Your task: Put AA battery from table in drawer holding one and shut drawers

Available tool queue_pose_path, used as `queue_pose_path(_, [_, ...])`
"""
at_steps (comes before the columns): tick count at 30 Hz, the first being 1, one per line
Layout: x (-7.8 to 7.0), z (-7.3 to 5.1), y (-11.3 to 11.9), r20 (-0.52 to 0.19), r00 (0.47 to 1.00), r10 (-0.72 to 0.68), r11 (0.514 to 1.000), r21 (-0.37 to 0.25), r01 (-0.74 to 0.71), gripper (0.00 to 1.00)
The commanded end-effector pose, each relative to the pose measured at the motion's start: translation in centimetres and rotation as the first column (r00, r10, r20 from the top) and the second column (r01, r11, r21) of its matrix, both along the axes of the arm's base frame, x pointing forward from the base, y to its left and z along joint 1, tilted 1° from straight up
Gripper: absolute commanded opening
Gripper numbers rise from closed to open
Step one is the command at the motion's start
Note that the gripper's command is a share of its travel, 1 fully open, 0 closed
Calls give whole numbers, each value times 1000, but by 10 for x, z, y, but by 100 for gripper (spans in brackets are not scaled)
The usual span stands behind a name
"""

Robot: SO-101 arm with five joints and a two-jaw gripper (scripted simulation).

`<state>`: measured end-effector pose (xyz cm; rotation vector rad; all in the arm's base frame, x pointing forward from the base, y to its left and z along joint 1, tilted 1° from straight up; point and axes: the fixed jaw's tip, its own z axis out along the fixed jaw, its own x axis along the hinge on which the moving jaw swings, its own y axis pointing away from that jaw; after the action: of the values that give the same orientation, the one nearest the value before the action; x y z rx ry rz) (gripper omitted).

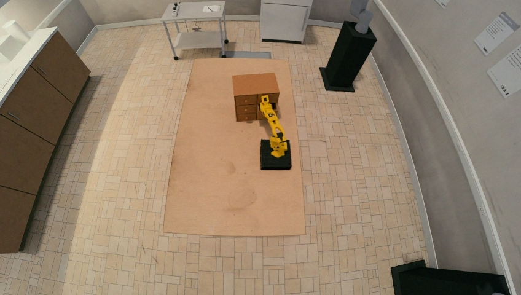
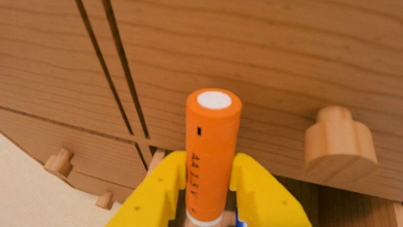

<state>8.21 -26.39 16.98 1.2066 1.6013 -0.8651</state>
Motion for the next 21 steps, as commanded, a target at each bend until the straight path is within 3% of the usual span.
queue_pose_path(1, [-2, 0, -1, 7, 1000, -9, 1000, 0, 9, 0])
queue_pose_path(4, [-2, 0, -1, 7, 1000, -9, 1000, 0, 9, 0])
queue_pose_path(9, [-1, -16, -1, 7, 1000, -6, 1000, 0, 6, 0])
queue_pose_path(21, [-1, -16, -1, 7, 1000, -6, 1000, 0, 6, 0])
